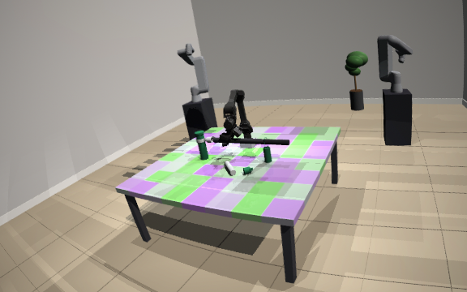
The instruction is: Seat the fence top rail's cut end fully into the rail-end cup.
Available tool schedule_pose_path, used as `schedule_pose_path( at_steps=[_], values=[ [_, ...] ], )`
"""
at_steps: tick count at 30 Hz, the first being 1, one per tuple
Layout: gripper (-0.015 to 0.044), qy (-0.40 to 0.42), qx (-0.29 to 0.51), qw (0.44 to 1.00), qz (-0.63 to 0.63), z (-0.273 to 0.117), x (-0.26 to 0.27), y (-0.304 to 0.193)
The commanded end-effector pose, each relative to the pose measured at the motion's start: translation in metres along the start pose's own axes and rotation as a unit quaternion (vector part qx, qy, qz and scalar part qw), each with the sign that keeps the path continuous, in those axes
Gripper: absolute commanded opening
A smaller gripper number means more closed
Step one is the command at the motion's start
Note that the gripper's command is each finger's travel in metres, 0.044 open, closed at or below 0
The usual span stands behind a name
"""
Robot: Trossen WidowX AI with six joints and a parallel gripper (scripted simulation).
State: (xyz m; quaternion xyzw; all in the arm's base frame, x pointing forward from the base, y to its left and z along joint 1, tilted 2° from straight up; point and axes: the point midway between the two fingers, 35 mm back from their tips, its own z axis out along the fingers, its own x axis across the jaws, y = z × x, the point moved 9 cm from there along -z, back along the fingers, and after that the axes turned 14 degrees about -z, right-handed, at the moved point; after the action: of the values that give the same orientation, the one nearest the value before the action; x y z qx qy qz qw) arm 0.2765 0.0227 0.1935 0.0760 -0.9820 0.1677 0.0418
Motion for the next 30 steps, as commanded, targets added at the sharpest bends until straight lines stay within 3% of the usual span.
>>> schedule_pose_path(
  at_steps=[1,30],
  values=[
    [0.0000,-0.006,0.004,1.000,0.005,-0.005,0.000,-0.003],
    [0.0000,-0.003,0.003,1.000,0.004,0.005,0.004,-0.013]
  ],
)
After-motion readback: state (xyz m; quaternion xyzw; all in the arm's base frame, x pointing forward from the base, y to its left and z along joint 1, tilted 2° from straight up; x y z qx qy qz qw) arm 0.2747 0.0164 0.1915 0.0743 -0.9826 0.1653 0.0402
